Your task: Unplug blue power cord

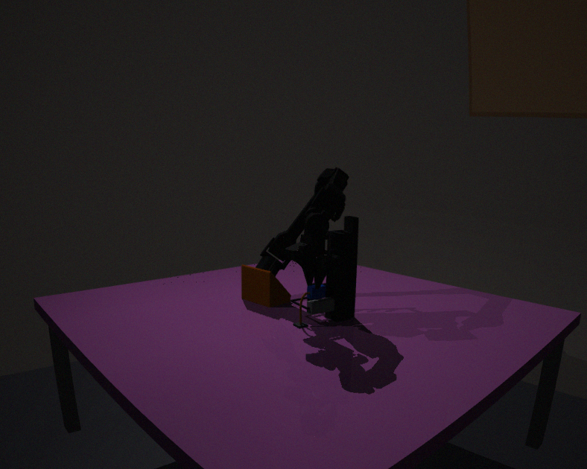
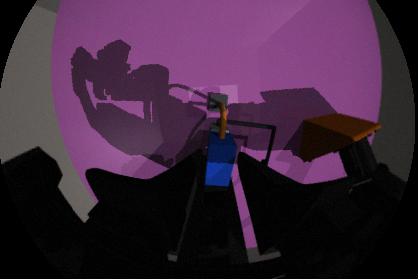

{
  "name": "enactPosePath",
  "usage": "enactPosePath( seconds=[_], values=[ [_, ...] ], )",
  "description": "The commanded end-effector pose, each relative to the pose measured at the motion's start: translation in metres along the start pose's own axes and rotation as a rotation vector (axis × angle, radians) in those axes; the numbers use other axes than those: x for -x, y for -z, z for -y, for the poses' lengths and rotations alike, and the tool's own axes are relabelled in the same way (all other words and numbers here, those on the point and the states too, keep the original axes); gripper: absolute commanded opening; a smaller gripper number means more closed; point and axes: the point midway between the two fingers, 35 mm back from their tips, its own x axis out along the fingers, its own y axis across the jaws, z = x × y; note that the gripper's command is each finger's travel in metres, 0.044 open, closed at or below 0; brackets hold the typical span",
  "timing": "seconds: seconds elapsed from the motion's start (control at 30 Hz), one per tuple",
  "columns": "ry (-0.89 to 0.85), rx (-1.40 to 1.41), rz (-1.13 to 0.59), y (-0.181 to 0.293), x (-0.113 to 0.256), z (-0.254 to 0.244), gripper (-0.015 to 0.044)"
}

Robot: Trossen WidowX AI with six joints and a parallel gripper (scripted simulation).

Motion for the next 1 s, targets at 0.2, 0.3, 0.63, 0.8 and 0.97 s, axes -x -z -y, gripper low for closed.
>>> enactPosePath(
  seconds=[0.2,0.3,0.63,0.8,0.97],
  values=[
    [0.001,0.001,0.0,0.001,-0.006,0.0,0.0108],
    [0.001,0.001,0.0,0.001,-0.006,0.0,0.0048],
    [0.001,0.0,0.0,-0.001,-0.006,0.0,0.0],
    [0.001,0.0,0.001,-0.008,-0.006,-0.001,0.0],
    [0.0,-0.001,0.001,-0.016,-0.005,-0.001,0.0]
  ],
)
